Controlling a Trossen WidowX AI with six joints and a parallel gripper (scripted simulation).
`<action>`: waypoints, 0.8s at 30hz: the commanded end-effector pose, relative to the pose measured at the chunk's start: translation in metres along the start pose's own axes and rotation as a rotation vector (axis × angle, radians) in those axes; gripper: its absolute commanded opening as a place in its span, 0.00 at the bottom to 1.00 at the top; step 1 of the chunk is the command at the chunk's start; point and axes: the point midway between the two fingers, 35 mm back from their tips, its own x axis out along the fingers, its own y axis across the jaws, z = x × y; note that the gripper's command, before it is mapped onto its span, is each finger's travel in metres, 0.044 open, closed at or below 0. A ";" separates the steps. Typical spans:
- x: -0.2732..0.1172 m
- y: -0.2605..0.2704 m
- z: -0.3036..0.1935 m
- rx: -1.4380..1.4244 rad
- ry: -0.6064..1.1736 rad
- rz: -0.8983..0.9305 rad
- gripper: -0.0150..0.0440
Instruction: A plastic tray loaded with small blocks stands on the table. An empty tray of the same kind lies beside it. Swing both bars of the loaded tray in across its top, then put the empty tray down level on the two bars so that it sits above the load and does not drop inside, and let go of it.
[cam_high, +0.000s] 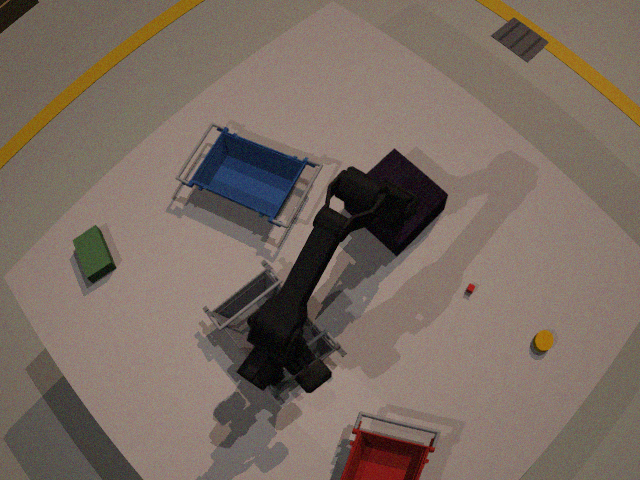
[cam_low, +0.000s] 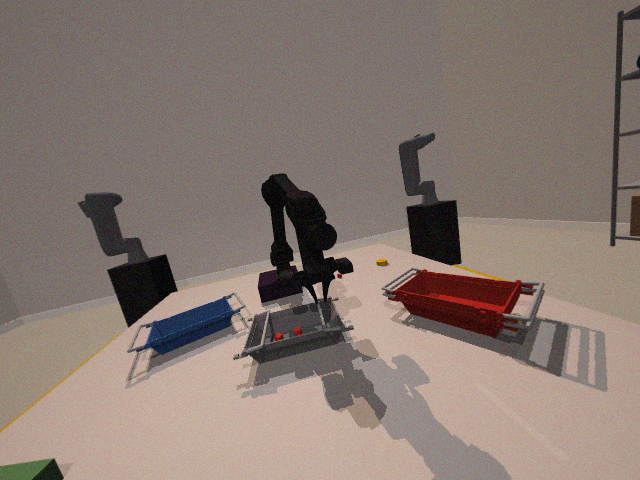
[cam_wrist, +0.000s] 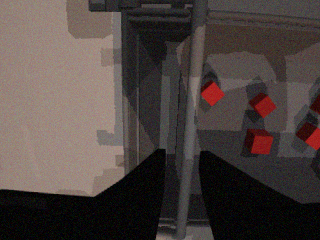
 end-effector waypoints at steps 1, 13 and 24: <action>-0.002 0.000 0.000 0.000 -0.001 0.000 0.57; -0.137 0.000 0.000 0.000 -0.049 0.014 1.00; -0.082 -0.144 0.014 0.300 -0.027 -0.026 1.00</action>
